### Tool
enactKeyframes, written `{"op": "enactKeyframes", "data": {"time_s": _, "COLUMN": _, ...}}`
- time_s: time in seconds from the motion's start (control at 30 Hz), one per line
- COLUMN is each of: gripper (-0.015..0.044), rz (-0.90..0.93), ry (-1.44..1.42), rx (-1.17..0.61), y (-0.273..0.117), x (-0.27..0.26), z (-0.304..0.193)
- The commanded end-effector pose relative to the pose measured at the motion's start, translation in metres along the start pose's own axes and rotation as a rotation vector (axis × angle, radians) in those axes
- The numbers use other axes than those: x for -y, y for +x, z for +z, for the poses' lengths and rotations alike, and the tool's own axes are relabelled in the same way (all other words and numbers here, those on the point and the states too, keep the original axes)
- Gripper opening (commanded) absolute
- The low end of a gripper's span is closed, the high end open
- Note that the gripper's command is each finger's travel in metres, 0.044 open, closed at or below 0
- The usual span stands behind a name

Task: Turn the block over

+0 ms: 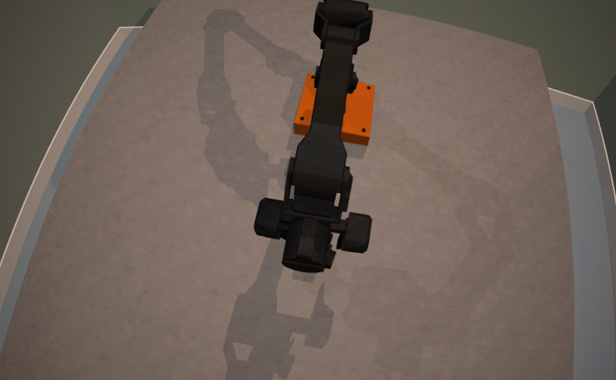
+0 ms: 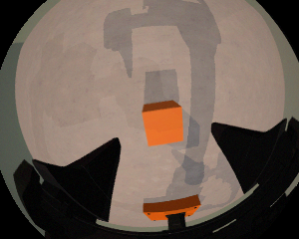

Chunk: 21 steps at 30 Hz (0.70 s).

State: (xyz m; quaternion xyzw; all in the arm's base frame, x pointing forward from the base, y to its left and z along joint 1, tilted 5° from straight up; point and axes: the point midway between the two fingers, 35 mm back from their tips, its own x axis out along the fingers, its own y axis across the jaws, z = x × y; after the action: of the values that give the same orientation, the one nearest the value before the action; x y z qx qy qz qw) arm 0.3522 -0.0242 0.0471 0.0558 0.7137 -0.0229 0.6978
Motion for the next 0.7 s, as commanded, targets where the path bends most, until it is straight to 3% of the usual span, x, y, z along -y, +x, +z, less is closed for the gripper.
{"op": "enactKeyframes", "data": {"time_s": 0.0, "gripper": 0.044, "rz": 0.003, "ry": 0.001, "rx": -0.005, "y": 0.006, "x": -0.001, "z": -0.001}}
{"op": "enactKeyframes", "data": {"time_s": 0.67, "gripper": 0.044, "rz": 0.003, "ry": 0.001, "rx": -0.005, "y": 0.036, "x": -0.001, "z": -0.001}}
